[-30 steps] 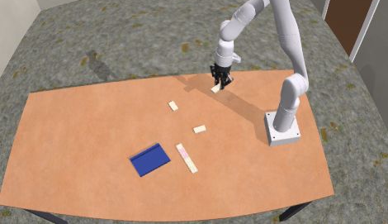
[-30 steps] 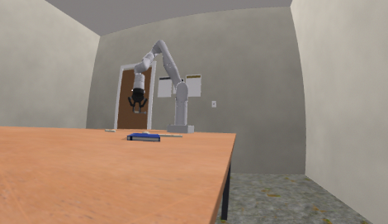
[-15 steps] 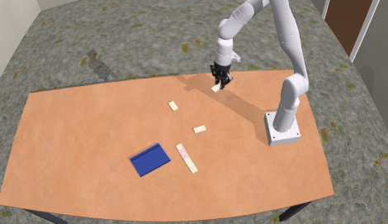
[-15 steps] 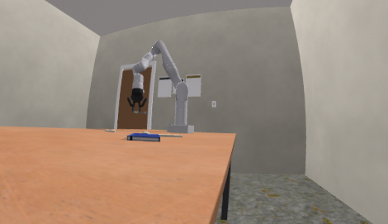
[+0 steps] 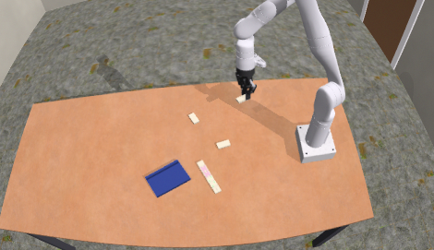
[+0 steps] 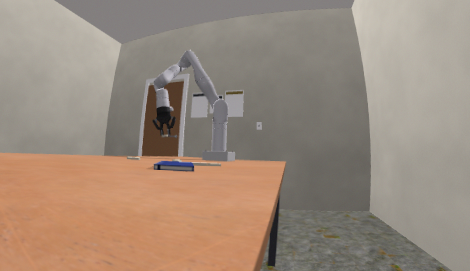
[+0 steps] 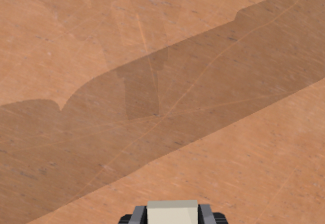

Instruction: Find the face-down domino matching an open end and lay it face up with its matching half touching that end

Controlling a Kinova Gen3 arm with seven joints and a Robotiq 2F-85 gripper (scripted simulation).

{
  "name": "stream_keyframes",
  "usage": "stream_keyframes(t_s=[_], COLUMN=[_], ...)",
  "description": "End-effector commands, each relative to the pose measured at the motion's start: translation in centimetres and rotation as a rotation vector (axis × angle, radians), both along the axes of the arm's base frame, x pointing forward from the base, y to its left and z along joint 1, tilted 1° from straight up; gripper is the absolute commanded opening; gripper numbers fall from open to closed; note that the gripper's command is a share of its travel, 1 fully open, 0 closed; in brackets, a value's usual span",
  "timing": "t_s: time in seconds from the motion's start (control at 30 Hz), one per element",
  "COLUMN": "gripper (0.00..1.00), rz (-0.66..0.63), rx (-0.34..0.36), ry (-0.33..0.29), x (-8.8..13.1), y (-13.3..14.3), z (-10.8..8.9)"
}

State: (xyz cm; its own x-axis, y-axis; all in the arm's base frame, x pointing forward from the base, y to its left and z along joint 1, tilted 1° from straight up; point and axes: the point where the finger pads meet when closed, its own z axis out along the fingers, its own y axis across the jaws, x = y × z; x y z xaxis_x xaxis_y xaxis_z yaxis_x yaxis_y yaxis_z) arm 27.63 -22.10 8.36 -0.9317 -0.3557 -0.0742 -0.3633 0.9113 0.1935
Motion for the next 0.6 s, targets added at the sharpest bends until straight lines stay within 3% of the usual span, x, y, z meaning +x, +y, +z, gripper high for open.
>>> stream_keyframes(t_s=[0.0,0.17,0.23,0.57], gripper=[0.31,0.31,0.31,0.31], rz=[-0.107,-0.28,-0.28,-0.694], rx=[0.074,0.193,0.193,0.477], ry=[0.076,0.191,0.191,0.458], x=[0.01,0.06,0.06,0.2], y=[-0.11,-0.18,-0.18,-0.34], z=[0.06,0.06,0.06,0.1])
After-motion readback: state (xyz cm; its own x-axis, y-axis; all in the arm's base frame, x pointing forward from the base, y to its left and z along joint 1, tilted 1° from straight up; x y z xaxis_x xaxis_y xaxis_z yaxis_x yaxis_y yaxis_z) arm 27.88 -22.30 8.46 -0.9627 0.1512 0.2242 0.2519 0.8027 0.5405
